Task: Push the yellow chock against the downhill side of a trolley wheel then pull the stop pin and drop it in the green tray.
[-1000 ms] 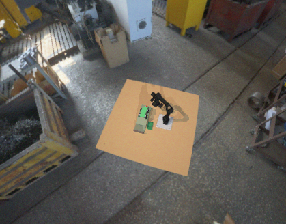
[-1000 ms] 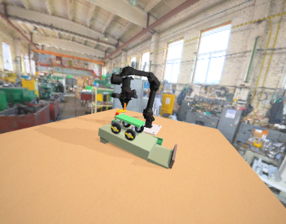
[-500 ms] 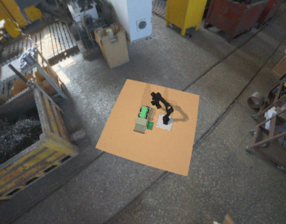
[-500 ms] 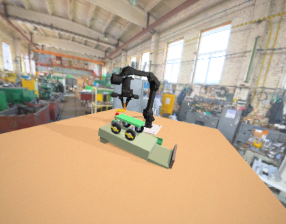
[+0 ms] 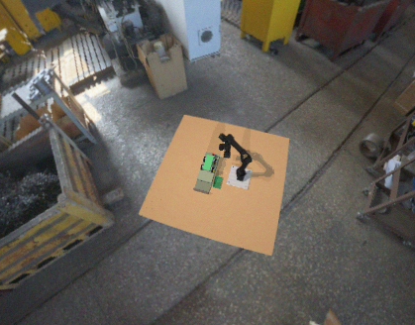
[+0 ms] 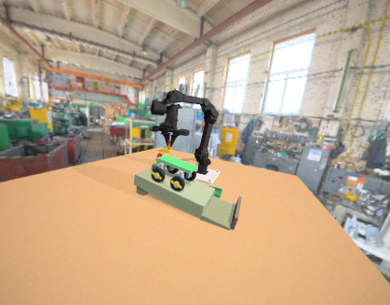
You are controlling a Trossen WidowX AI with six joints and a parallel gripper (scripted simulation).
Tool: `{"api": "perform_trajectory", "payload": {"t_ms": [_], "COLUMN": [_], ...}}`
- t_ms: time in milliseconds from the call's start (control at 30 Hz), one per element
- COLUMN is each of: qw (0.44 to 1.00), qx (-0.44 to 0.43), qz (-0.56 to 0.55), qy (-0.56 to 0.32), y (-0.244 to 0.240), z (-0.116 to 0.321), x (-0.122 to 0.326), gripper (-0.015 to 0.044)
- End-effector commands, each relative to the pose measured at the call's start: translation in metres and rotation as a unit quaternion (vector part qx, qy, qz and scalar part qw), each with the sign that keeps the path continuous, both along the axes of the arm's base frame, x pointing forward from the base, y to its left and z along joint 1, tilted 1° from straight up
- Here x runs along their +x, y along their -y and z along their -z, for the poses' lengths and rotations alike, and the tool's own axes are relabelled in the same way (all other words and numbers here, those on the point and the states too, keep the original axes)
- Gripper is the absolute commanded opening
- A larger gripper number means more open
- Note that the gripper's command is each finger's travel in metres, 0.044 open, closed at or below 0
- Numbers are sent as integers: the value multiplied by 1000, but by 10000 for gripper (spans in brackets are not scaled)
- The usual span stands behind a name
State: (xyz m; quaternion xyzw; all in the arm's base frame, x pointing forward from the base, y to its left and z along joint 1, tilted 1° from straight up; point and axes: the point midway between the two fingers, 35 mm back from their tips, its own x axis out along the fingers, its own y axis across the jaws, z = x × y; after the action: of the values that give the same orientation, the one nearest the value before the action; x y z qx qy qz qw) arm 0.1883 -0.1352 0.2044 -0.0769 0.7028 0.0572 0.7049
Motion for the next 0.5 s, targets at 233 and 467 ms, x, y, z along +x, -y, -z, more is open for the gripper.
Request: {"api": "perform_trajectory", "payload": {"t_ms": [233, 467], "qw": [998, 997], "qx": [1, 2], "qz": [67, 83], "qy": [1, 2], "y": [0, -19], "z": [0, 2], "x": [0, 5], "gripper": [0, 0]}}
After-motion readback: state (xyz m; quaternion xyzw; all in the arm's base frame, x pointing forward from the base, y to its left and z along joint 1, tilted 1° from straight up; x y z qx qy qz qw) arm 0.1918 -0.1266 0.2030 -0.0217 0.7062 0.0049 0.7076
